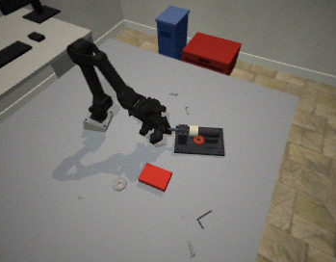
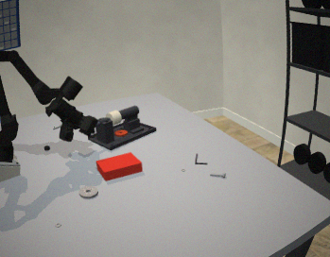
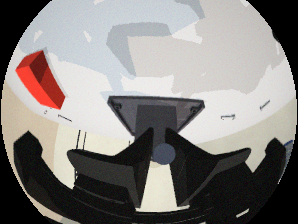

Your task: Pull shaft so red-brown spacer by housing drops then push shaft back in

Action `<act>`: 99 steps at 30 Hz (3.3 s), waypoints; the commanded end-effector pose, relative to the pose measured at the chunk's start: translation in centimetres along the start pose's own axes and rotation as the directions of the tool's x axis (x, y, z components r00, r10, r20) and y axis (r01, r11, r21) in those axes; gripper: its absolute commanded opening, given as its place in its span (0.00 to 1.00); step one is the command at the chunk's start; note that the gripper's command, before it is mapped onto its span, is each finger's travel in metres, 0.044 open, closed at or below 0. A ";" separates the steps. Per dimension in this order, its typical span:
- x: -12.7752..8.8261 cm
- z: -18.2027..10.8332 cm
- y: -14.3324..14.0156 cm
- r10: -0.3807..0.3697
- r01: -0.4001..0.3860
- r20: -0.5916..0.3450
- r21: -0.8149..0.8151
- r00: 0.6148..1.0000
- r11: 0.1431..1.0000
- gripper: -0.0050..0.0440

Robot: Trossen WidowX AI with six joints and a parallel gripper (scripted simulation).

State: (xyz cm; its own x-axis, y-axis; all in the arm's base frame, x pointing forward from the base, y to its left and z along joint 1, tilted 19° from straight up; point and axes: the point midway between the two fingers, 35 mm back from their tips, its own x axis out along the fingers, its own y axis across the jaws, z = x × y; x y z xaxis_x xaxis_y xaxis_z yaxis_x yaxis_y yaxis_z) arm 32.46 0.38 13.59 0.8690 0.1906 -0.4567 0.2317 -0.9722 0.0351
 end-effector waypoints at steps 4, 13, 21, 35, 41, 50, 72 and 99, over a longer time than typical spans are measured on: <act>0.1 -0.5 0.0 -0.004 0.004 -0.011 -0.001 1.000 1.000 0.10; 0.3 -0.7 0.0 -0.004 0.004 -0.011 -0.001 1.000 1.000 0.10; 0.4 -0.8 -0.1 -0.004 0.004 -0.011 -0.001 1.000 1.000 0.10; 0.7 -1.1 -0.1 -0.004 0.004 -0.011 -0.001 1.000 1.000 0.10; 0.8 -1.2 -0.1 -0.004 0.004 -0.011 -0.001 1.000 1.000 0.10; 0.9 -1.4 -0.1 -0.004 0.004 -0.011 -0.001 1.000 1.000 0.10; 1.3 -1.7 -0.1 -0.004 0.004 -0.011 -0.001 1.000 1.000 0.10; 1.5 -2.0 -0.1 -0.004 0.004 -0.011 -0.001 1.000 1.000 0.10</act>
State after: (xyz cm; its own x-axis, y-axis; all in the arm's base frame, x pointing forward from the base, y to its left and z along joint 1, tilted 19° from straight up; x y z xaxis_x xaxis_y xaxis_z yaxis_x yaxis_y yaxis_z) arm 34.42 0.87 14.27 0.8689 0.1879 -0.4579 0.2296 -0.9726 0.0366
